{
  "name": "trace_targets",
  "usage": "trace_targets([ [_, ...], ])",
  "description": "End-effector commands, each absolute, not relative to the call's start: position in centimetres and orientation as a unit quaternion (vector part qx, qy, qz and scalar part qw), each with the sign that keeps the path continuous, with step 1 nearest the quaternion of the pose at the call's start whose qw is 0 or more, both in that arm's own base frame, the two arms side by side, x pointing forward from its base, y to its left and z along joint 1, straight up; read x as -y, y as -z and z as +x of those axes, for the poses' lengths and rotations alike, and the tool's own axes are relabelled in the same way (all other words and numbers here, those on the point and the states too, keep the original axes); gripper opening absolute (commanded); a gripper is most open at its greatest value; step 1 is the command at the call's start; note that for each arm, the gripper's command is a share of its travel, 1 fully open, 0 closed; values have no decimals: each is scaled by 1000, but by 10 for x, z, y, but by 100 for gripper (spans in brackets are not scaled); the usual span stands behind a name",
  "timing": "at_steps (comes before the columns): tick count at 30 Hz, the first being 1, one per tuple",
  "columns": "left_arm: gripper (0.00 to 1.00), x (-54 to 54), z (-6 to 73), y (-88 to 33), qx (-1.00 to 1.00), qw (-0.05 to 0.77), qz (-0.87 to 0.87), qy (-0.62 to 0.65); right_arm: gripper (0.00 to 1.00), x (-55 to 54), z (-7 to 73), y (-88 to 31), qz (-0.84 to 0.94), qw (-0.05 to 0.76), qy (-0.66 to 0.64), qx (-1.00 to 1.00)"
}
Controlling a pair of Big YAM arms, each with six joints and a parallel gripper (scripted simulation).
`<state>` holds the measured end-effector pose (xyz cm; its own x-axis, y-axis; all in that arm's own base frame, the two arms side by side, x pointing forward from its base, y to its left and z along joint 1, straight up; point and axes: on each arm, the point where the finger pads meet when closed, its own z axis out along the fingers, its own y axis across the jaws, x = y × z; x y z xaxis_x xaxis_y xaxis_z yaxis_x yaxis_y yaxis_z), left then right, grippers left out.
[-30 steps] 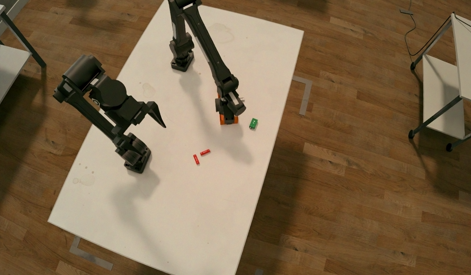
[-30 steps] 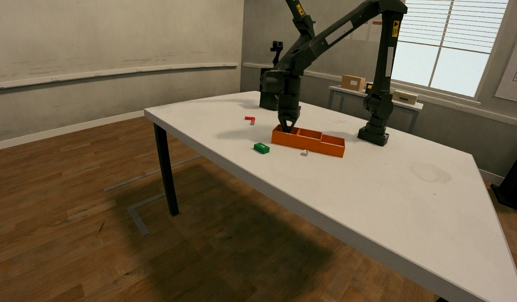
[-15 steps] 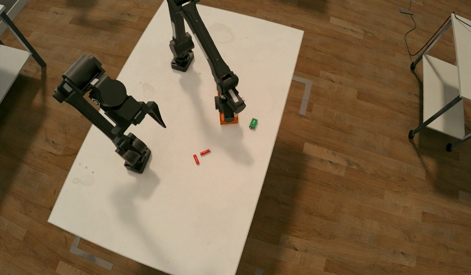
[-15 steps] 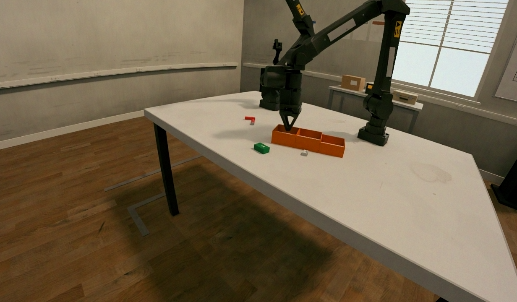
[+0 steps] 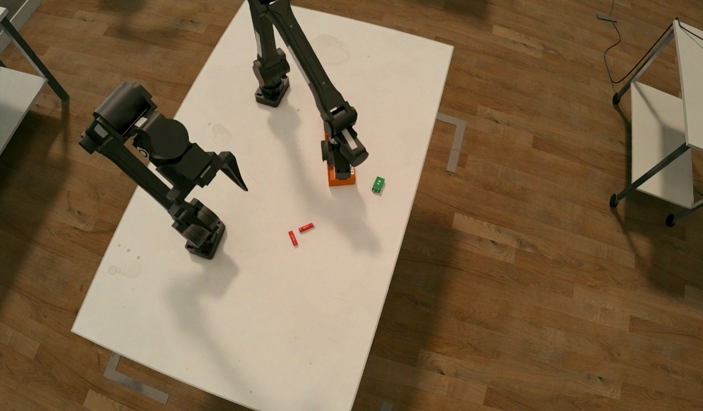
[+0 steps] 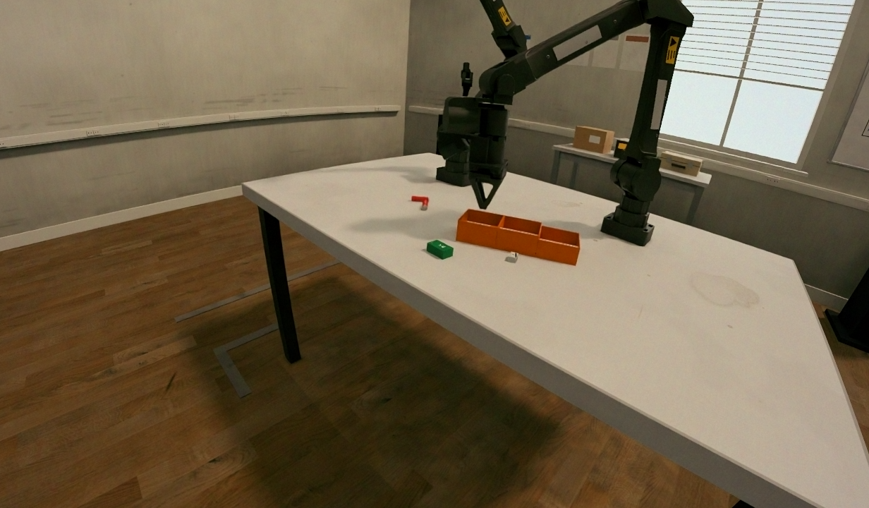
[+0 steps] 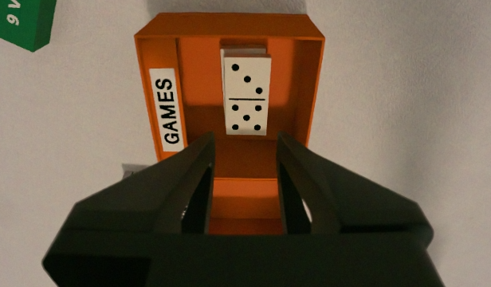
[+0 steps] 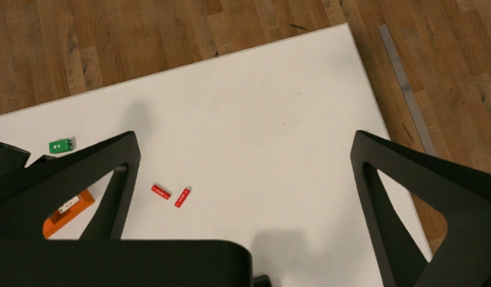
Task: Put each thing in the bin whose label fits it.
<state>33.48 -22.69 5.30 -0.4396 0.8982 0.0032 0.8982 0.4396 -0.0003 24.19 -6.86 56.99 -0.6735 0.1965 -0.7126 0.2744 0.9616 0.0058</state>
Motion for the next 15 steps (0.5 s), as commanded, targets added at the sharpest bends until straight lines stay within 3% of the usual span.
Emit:
trace_targets([
  [1, 31, 234, 346, -64, 847, -16, -531, -1, 100, 63, 235, -603, 118, 425, 56, -896],
  [15, 29, 128, 368, -67, 954, -6, -300, 0, 100, 63, 235, -603, 118, 425, 56, -896],
])
